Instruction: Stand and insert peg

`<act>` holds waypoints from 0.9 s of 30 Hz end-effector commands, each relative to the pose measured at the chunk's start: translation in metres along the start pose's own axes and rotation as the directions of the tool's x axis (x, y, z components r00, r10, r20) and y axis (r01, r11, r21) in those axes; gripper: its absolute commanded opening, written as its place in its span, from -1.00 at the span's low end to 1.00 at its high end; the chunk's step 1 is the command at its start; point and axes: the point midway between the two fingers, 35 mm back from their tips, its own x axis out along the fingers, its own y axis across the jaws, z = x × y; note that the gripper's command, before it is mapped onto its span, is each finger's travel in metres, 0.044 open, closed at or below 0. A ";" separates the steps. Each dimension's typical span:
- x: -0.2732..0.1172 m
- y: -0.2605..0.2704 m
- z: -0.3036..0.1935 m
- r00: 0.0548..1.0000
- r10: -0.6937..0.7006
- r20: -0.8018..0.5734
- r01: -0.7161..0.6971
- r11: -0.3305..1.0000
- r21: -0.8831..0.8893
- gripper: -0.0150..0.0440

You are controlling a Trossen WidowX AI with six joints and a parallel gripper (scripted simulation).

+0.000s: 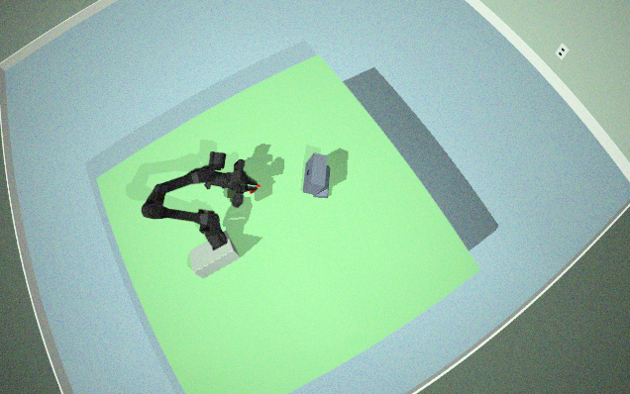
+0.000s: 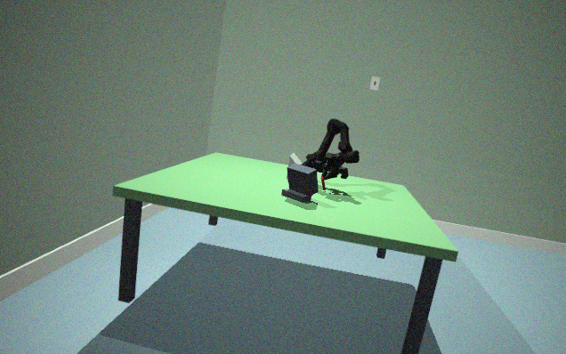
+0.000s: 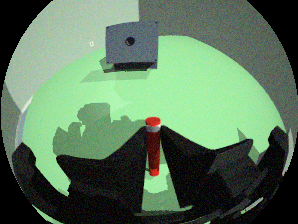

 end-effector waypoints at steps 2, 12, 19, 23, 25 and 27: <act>-0.002 -0.004 -0.004 0.999 -0.008 0.045 0.008 1.000 0.003 -0.33; -0.008 -0.004 -0.008 0.991 -0.008 0.131 0.008 1.000 0.005 -0.33; -0.012 -0.004 -0.011 0.982 -0.009 0.190 0.008 1.000 0.006 -0.33; -0.014 -0.004 -0.012 0.975 -0.009 0.223 0.008 1.000 0.006 -0.33; -0.015 -0.004 -0.013 0.971 -0.010 0.240 0.008 1.000 0.007 -0.33; -0.016 -0.005 -0.014 0.967 -0.010 0.256 0.008 1.000 0.007 -0.33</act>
